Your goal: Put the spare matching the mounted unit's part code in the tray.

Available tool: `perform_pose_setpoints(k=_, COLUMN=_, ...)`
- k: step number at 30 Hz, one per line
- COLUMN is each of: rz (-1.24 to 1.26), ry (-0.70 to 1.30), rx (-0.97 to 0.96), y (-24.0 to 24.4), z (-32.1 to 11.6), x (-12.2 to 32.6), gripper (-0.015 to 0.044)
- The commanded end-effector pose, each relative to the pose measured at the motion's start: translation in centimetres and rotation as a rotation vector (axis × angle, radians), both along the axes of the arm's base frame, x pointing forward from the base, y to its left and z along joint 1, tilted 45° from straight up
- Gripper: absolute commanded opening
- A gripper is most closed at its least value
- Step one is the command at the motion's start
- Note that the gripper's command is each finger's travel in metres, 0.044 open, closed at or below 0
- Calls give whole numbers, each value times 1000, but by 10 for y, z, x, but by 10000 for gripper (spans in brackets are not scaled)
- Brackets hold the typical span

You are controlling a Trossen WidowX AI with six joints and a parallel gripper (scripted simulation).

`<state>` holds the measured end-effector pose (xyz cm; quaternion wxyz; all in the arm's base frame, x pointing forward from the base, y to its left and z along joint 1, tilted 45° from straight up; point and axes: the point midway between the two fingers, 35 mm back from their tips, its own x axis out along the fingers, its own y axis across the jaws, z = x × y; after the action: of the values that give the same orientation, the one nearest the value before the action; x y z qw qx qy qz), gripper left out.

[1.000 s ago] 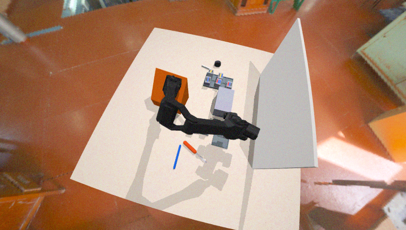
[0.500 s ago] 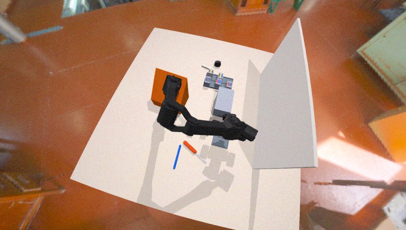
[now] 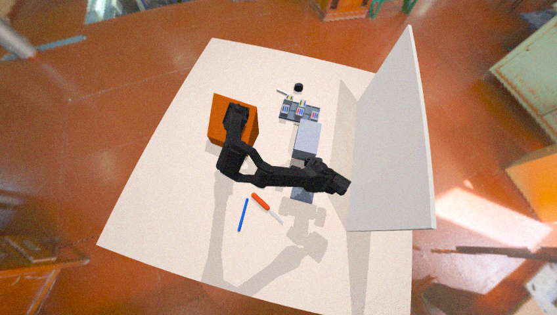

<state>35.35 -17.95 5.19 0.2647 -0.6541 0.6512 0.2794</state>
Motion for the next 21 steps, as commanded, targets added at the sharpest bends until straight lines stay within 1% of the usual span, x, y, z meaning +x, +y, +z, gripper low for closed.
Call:
perform_pose_setpoints(k=1, rz=2, ry=9, rx=6, y=-3, z=-6, x=-2, gripper=0)
perform_pose_setpoints(k=21, rz=2, ry=10, rx=0, y=-18, z=-20, x=-6, gripper=0)
